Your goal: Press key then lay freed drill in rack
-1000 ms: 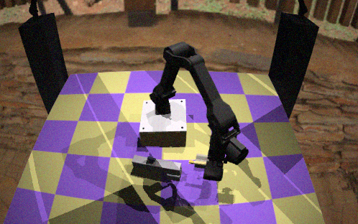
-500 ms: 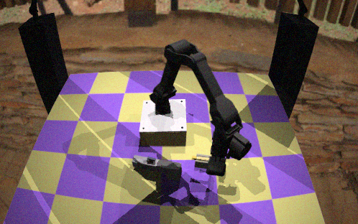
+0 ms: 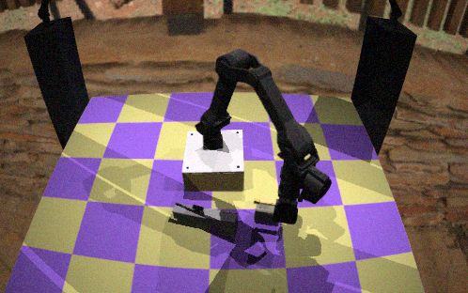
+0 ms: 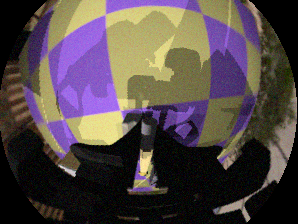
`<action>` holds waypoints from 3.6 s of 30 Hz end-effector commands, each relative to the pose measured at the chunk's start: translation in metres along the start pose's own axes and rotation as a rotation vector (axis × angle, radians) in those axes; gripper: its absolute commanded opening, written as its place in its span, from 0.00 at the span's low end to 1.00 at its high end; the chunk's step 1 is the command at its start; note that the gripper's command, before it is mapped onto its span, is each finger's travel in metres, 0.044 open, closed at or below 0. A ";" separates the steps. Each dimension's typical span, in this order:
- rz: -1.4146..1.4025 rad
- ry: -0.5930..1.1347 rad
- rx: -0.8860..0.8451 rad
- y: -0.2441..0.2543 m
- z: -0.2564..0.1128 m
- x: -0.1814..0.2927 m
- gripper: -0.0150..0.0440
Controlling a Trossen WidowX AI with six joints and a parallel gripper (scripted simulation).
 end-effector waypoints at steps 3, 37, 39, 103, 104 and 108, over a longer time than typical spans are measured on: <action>0.002 0.000 -0.005 0.011 0.001 -0.001 0.25; 0.001 0.000 -0.006 0.022 0.030 -0.001 0.25; 0.001 0.000 -0.005 0.022 0.031 -0.002 0.25; 0.001 -0.001 -0.006 0.023 -0.004 -0.005 1.00; 0.001 -0.001 -0.006 0.022 -0.007 -0.005 1.00; 0.001 -0.001 -0.005 0.021 -0.022 -0.006 1.00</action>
Point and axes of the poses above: the point midway between the two fingers, 35 mm back from their tips, its own z axis out along the fingers, its own y axis across the jaws, x = y × z, the point moved 5 cm from there along -z, back along the fingers, and after that the axes turned 7 degrees about -z, right-handed, at the moved point
